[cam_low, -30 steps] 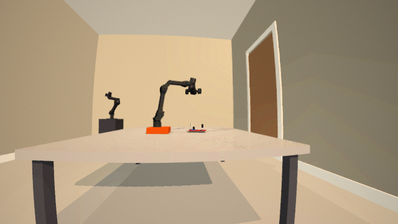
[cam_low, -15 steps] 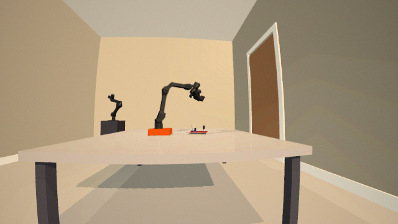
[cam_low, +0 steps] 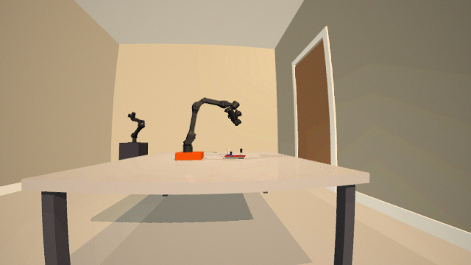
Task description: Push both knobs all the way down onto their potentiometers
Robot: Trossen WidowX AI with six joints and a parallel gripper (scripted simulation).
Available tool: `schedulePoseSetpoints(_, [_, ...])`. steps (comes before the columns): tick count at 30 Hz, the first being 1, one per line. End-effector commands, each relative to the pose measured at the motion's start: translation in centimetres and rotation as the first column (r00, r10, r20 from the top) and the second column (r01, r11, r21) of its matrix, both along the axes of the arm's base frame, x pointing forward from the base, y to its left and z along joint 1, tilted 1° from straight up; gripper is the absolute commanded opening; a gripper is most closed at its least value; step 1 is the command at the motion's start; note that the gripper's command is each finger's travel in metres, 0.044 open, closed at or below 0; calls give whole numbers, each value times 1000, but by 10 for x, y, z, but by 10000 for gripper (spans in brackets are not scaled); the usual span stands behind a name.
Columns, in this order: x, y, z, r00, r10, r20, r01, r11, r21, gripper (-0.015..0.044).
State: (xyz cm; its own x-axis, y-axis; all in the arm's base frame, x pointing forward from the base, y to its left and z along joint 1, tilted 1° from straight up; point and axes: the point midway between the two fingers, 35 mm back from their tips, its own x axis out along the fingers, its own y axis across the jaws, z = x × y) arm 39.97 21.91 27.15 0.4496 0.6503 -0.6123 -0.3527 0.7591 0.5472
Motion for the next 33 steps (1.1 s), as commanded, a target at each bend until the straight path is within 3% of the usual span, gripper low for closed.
schedulePoseSetpoints(1, [0,-14,-17,991,-93,-98,91,996,-15,0])
schedulePoseSetpoints(15, [-9,-66,-70,816,-430,-385,411,901,-135,0])
schedulePoseSetpoints(33, [-43,-134,-124,359,-762,-538,684,607,-404,0])
